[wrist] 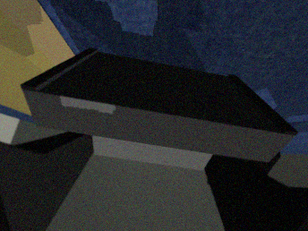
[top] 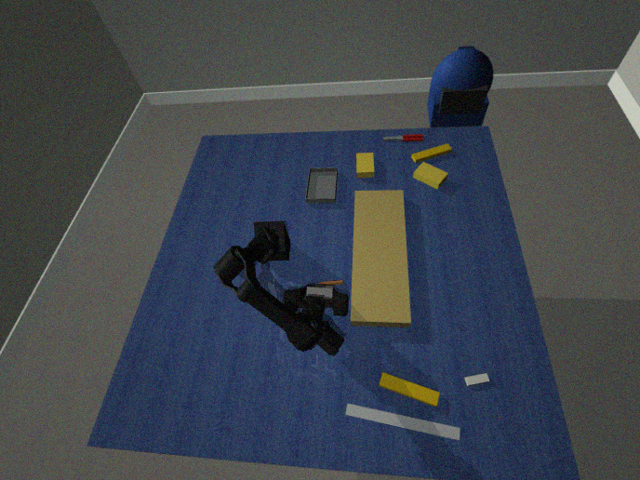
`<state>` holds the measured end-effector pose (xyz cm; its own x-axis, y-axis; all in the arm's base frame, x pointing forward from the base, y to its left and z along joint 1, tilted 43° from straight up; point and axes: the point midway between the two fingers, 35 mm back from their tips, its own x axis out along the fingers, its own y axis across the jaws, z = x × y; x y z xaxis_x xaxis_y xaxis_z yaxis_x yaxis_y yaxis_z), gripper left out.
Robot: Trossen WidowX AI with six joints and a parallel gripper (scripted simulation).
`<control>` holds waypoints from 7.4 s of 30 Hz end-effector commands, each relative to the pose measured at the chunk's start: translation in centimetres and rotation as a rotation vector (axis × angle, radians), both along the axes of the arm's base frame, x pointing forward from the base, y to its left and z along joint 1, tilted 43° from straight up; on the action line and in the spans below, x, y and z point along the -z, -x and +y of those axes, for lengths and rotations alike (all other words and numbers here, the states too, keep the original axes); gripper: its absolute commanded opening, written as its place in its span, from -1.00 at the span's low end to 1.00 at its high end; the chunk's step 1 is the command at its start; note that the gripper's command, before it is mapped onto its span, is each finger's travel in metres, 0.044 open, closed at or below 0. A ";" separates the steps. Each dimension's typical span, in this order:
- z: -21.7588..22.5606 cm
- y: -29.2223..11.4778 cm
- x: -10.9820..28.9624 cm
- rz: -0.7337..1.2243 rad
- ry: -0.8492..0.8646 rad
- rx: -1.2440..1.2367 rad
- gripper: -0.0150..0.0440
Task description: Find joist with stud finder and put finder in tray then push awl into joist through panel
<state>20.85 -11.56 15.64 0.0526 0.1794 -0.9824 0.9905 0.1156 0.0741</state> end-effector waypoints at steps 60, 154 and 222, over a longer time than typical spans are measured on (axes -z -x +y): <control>0.1 -0.8 2.2 -0.013 -0.116 -0.001 -0.49; -1.0 -0.9 2.4 -0.016 -0.109 0.003 0.80; -1.0 -0.9 2.4 -0.016 -0.109 0.003 0.80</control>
<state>21.74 -12.22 13.35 0.0668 0.2984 -0.9521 0.9897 0.1012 0.1012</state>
